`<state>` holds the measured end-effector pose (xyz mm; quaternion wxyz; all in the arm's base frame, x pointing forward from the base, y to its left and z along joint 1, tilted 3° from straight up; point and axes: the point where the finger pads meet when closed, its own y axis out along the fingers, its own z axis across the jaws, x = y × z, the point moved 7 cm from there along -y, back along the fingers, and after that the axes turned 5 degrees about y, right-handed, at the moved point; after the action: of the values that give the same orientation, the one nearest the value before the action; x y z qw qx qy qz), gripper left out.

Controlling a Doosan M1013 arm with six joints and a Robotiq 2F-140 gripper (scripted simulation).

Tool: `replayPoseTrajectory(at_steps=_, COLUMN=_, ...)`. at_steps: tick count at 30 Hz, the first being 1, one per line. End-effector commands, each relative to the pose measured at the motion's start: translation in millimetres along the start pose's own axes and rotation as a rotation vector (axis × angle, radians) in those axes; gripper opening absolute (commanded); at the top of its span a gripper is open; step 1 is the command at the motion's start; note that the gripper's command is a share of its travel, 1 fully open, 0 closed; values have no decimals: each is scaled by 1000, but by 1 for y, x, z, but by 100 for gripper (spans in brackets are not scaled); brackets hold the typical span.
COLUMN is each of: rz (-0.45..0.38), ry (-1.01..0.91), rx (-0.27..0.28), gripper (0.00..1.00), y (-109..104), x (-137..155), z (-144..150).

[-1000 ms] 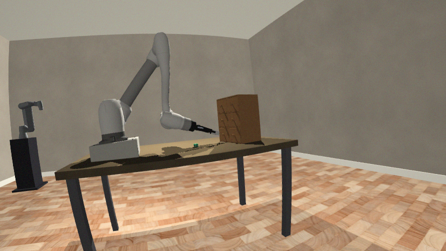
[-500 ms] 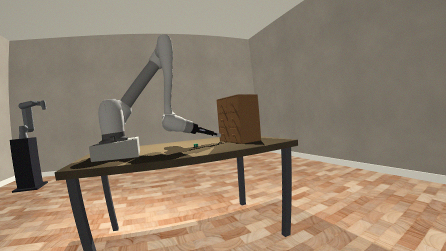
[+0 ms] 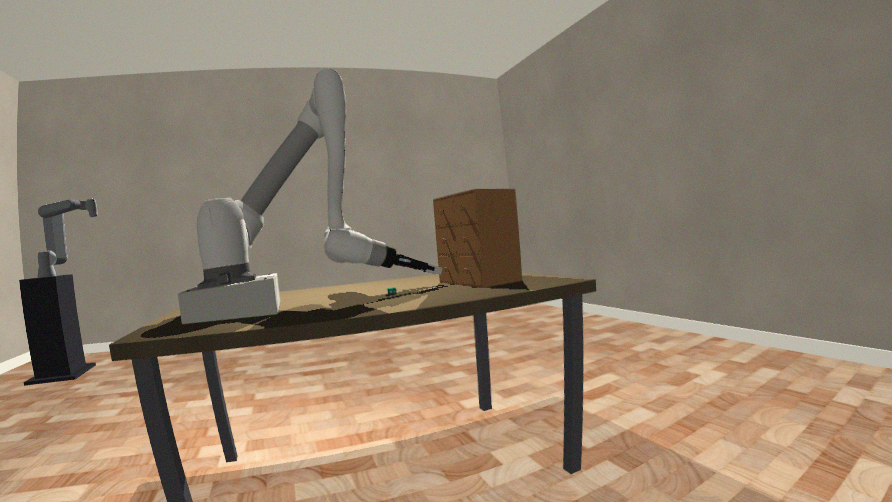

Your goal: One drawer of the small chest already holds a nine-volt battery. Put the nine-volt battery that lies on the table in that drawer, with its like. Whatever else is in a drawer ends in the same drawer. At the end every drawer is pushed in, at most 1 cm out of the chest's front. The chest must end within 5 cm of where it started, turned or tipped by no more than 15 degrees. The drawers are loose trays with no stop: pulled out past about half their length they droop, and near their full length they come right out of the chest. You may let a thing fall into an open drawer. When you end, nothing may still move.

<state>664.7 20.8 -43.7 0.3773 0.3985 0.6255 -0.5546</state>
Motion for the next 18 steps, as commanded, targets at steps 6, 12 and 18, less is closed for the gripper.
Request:
replayPoseTrajectory(at_steps=6, rz=0, ry=0, rx=0, gripper=20, y=1, x=-1, z=0)
replayPoseTrajectory(at_steps=12, rz=0, ry=0, rx=0, gripper=20, y=7, x=-3, z=0)
replayPoseTrajectory(at_steps=18, rz=0, ry=0, rx=0, gripper=20, y=13, x=-5, z=0)
